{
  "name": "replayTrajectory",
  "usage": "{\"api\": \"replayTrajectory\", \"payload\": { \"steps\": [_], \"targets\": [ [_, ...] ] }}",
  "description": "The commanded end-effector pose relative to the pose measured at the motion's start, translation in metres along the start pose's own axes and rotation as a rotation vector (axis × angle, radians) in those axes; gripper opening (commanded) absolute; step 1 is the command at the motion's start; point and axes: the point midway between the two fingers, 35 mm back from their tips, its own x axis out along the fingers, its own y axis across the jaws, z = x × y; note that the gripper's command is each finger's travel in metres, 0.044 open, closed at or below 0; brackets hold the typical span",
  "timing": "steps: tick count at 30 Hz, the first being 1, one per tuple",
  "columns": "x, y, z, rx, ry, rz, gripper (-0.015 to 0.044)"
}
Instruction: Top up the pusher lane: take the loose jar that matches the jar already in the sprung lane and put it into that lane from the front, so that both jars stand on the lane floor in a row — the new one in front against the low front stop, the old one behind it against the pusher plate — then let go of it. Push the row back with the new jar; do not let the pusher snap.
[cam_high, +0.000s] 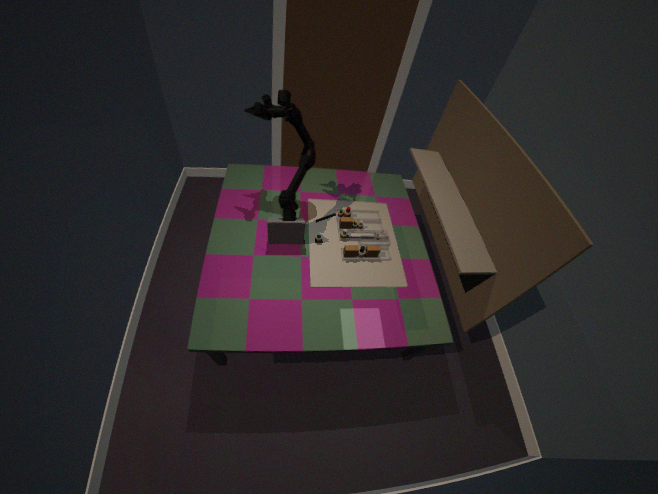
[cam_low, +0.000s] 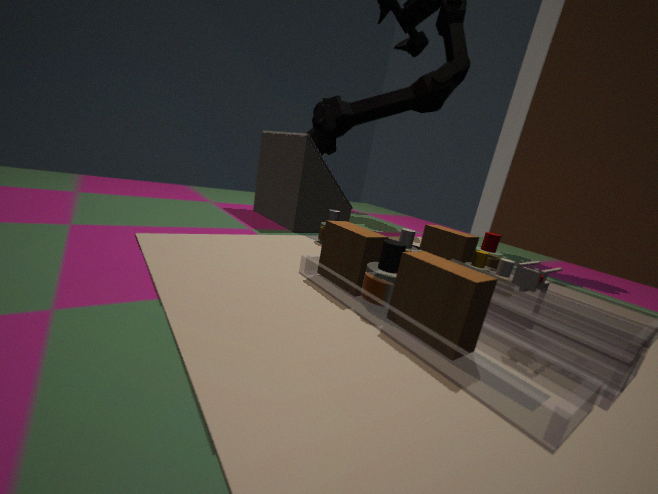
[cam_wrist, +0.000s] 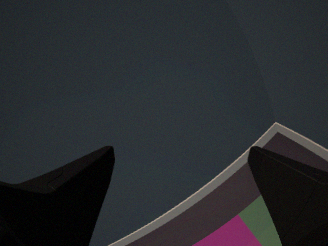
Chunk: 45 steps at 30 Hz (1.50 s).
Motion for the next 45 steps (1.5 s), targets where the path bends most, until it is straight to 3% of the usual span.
{"api": "replayTrajectory", "payload": {
  "steps": [1, 7, 12, 19, 24, 34, 45],
  "targets": [
    [0.001, 0.003, -0.001, -0.005, 0.002, 0.009, 0.0426],
    [0.008, 0.092, -0.032, -0.171, 0.059, 0.288, 0.044],
    [-0.009, 0.167, -0.066, -0.318, 0.097, 0.534, 0.044],
    [-0.068, 0.258, -0.127, -0.542, 0.13, 0.899, 0.044],
    [-0.123, 0.293, -0.169, -0.703, 0.127, 1.139, 0.044],
    [-0.251, 0.32, -0.271, -1.05, 0.126, 1.609, 0.044],
    [-0.379, 0.259, -0.392, -1.489, 0.127, 2.09, 0.044]
  ]
}}
